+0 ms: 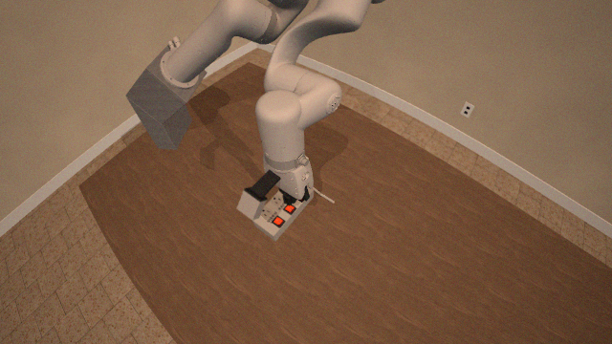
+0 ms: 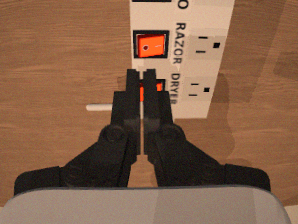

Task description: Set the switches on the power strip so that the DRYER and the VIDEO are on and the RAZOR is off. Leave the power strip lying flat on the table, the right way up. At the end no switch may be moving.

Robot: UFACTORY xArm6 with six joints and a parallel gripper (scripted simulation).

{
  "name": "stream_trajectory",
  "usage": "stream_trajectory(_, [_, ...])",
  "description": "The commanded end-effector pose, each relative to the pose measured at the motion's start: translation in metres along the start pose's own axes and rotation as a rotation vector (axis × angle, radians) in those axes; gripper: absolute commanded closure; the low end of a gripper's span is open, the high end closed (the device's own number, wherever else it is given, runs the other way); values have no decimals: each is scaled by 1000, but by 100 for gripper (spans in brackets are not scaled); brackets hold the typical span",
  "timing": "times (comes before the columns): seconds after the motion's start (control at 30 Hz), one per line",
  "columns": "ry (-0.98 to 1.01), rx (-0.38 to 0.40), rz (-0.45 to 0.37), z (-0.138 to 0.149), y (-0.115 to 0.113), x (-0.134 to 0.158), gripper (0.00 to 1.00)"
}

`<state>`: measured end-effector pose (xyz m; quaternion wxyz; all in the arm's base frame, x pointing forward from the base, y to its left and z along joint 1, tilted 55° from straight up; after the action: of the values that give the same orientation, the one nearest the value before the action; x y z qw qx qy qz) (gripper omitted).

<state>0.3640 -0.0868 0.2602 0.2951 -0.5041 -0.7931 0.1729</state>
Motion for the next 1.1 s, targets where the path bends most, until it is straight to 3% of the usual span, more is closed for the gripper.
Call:
stream_trajectory(0.0, [-1,-1,1,-1,1,0,100])
stream_trajectory(1.07, [-1,-1,1,-1,32,0,100])
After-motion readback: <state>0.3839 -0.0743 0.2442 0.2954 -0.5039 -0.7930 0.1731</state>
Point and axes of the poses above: the point where the finger pads meet when closed, its own y axis out along the fingers, its own z axis across the jaws, x = y × z, the point moved 10 cm from there along -y, back along the fingers, and after that the axes turned 8 degrees about -y, right-handed, at the moved point
